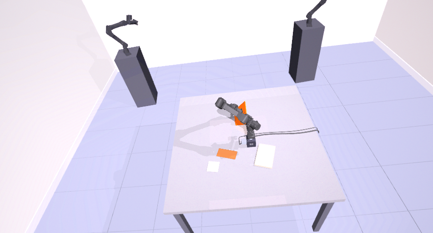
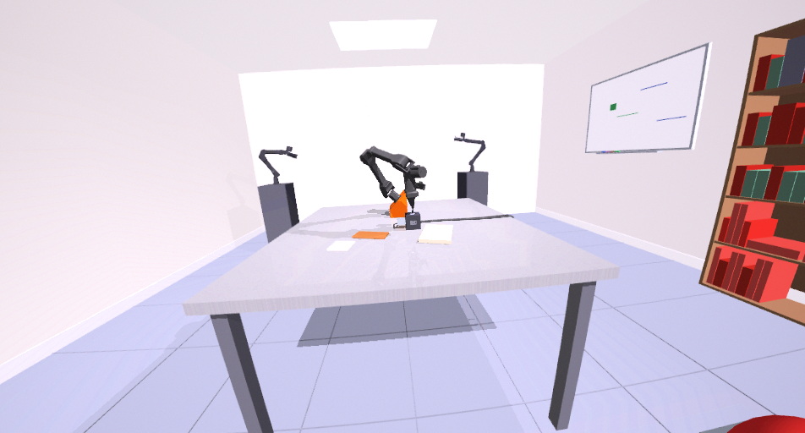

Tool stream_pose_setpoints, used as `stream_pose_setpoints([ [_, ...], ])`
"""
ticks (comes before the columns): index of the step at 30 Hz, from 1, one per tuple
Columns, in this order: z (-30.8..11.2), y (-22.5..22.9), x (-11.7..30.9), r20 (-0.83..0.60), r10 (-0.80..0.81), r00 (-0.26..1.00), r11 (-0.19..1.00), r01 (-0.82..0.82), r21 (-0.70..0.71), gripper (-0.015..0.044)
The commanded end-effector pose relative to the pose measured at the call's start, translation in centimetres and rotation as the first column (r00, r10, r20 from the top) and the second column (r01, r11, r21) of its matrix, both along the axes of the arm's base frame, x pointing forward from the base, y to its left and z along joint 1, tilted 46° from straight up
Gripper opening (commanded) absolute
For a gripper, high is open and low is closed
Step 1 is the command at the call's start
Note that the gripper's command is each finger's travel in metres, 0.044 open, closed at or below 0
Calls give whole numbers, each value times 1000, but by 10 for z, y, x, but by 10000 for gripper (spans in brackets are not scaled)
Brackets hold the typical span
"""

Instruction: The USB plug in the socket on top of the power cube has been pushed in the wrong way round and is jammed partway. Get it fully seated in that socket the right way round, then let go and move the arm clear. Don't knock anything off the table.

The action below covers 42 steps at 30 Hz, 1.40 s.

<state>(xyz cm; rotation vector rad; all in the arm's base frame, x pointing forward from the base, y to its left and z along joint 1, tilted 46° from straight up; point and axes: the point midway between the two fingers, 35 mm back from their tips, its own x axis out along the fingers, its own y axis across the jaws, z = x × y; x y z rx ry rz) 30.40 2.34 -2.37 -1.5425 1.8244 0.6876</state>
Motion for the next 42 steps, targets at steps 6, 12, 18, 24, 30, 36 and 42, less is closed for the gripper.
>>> stream_pose_setpoints([
  [6,-1,-2,0,-3,5,1000,1000,-5,-4,0],
  [12,-2,-2,0,-3,5,1000,1000,-5,-4,0],
  [18,-2,-3,0,-3,5,1000,1000,-5,-4,0],
  [24,-3,-3,0,-3,5,1000,1000,-5,-4,0],
  [30,-3,-4,0,-3,5,1000,1000,-5,-4,0],
  [36,-4,-4,0,-3,5,1000,1000,-5,-4,0],
  [42,-4,-4,0,-3,5,1000,1000,-5,-4,0],
])
